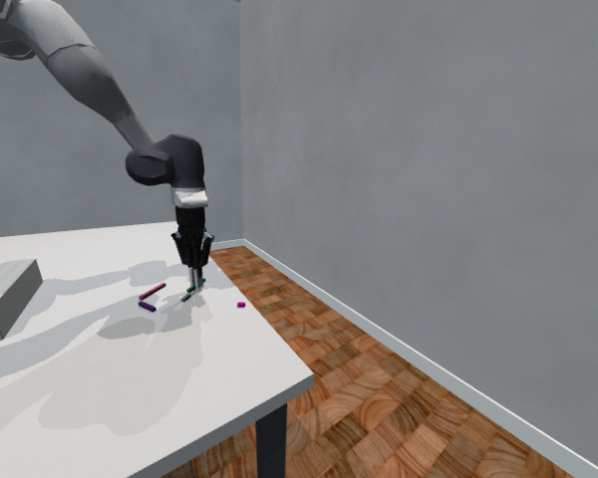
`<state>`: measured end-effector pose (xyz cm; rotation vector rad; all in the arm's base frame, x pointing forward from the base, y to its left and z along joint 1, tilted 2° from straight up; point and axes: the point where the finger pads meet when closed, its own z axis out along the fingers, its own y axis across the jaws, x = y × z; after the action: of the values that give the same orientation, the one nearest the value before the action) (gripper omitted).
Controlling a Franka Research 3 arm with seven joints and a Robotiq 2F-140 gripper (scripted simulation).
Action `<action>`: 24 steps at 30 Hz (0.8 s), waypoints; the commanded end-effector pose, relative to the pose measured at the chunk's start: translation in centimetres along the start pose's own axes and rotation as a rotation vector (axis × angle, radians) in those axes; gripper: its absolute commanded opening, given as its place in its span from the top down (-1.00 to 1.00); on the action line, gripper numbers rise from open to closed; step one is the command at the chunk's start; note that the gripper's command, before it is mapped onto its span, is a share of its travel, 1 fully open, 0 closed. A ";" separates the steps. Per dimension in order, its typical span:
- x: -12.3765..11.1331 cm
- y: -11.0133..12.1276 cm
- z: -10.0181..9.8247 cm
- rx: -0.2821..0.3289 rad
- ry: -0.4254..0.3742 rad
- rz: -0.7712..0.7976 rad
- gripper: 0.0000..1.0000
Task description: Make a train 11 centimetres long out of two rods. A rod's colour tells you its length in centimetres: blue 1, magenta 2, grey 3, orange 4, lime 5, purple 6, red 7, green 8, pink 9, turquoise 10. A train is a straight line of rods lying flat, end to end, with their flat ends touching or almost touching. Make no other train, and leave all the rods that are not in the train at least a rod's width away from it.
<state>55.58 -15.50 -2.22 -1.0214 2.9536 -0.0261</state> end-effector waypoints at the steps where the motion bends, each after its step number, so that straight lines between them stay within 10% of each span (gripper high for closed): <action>1: -0.1 -0.2 -0.1 0.004 -0.003 -0.005 0.75; 24: -0.4 -0.3 -0.1 0.004 -0.003 -0.012 0.75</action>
<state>56.04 -15.47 -2.13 -1.0258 2.9474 -0.0304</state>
